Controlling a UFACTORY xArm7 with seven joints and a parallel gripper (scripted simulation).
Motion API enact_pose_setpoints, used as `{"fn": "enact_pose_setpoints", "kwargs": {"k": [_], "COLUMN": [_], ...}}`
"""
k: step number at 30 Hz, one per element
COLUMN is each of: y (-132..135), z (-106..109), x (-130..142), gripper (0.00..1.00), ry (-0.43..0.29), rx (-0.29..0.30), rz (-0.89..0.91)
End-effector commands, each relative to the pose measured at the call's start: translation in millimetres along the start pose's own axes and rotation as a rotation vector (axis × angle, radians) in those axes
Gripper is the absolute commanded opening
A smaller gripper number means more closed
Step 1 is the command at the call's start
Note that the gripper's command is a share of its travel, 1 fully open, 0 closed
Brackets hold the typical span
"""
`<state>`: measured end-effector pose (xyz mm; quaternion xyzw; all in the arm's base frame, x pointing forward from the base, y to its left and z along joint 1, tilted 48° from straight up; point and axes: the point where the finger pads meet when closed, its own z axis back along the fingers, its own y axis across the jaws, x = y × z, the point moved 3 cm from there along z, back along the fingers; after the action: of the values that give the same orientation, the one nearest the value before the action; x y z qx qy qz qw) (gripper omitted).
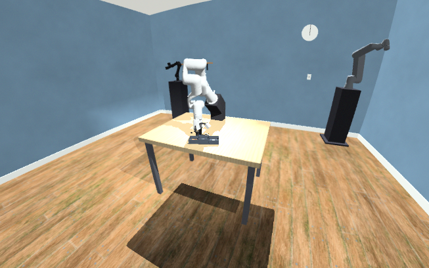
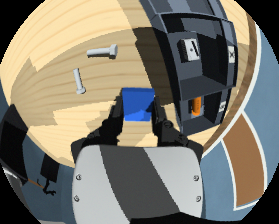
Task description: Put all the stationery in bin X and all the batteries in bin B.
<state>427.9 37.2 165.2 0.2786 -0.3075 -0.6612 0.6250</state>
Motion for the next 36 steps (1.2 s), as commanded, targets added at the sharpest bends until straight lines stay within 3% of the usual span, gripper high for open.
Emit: {"fn": "enact_pose_setpoints", "kwargs": {"k": [1,11,36], "y": [1,2,2], "z": [17,51,51], "x": [0,0,0], "gripper": [0.0,0.0,0.0], "ry": [-0.004,-0.004,-0.004], "rx": [-0.017,-0.016,-0.016], "rz": [0.001,0.001,0.001]}}
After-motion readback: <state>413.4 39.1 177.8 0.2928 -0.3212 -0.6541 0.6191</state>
